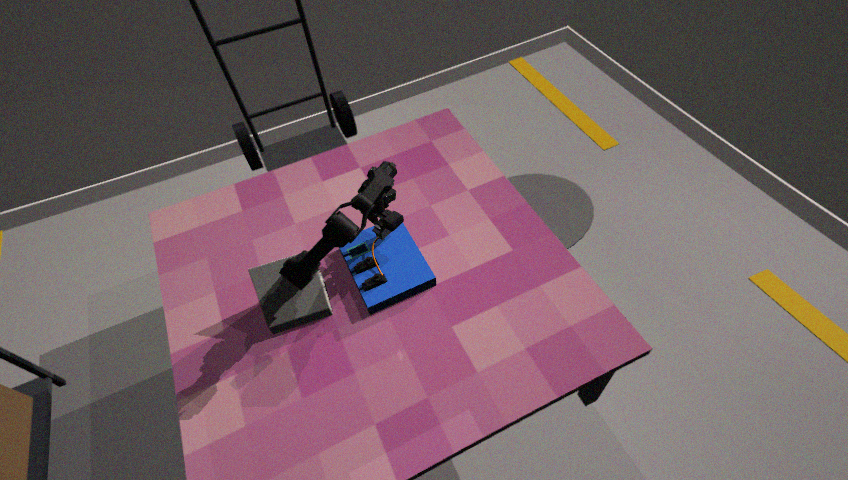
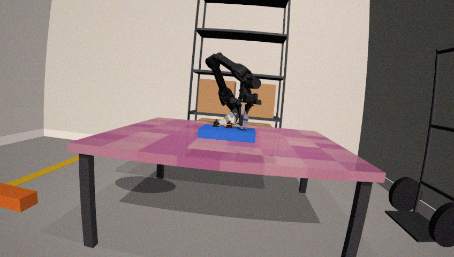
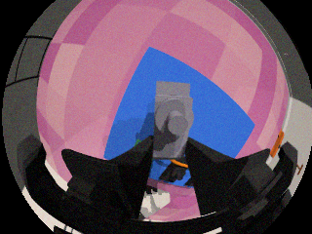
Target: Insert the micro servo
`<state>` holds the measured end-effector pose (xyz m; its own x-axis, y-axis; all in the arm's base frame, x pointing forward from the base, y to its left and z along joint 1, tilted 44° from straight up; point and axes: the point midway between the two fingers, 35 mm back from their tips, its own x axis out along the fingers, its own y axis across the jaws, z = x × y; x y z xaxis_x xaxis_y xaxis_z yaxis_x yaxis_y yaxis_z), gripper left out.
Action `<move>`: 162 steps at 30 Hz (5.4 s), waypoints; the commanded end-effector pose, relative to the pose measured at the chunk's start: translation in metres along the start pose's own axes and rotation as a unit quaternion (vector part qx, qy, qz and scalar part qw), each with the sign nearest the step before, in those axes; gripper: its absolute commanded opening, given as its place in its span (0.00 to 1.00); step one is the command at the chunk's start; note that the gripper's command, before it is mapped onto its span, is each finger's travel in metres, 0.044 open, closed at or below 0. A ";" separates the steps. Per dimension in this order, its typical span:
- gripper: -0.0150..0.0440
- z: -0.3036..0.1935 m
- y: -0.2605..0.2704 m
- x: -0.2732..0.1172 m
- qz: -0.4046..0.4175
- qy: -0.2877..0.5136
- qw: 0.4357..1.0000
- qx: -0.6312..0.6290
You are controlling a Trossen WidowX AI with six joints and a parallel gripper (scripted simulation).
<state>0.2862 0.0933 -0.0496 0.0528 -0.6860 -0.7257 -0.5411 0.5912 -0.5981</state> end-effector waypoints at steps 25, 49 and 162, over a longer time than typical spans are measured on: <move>0.25 -0.029 0.016 -0.002 0.002 -0.002 0.977 0.211; 0.25 -0.098 0.048 0.004 0.003 0.000 0.978 0.210; 0.25 -0.097 0.047 0.052 0.001 0.000 0.978 0.210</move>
<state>0.1822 0.0460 -0.0811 0.0475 -0.6807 -0.7310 -0.1407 0.7200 -0.6796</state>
